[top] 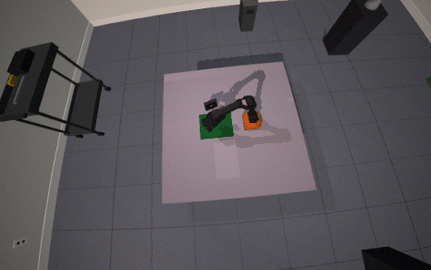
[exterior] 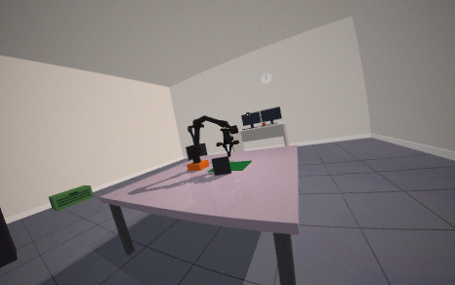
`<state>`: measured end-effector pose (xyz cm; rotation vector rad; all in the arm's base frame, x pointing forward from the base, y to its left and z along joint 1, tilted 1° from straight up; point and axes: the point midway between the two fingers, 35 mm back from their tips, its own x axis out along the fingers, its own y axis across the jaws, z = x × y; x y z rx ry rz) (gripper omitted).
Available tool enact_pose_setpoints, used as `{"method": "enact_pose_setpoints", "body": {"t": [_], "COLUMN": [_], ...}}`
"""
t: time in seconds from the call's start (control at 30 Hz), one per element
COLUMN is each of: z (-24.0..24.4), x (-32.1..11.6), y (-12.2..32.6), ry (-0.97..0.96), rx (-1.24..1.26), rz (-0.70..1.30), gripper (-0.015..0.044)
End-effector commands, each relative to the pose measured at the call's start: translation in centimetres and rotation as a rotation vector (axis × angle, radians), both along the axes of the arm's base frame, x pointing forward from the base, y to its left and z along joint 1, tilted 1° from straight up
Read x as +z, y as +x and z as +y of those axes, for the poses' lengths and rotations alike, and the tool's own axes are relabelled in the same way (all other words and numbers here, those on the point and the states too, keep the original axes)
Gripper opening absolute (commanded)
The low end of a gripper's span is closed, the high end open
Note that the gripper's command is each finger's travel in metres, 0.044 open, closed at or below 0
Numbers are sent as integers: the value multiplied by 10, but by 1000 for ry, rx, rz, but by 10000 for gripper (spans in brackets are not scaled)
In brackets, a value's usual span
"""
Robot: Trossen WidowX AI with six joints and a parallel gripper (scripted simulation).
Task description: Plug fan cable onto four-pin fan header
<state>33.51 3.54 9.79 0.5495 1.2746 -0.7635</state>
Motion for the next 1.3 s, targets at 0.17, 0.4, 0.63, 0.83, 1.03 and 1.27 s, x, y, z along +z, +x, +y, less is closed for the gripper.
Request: {"method": "enact_pose_setpoints", "body": {"t": [0.17,0.4,0.63,0.83,1.03,1.27], "z": [-1,-1,0,1,2,4], "x": [-13,-19,-23,-26,-28,-29], "y": [0,1,1,1,1,0], "ry": [-123,-209,-292,-361,-427,-501], "rx": [-4,-5,-6,-6,-6,-5], "rz": [-41,-84,-133,-180,-232,-297], "gripper": [0,0,0,0,0,0]}}
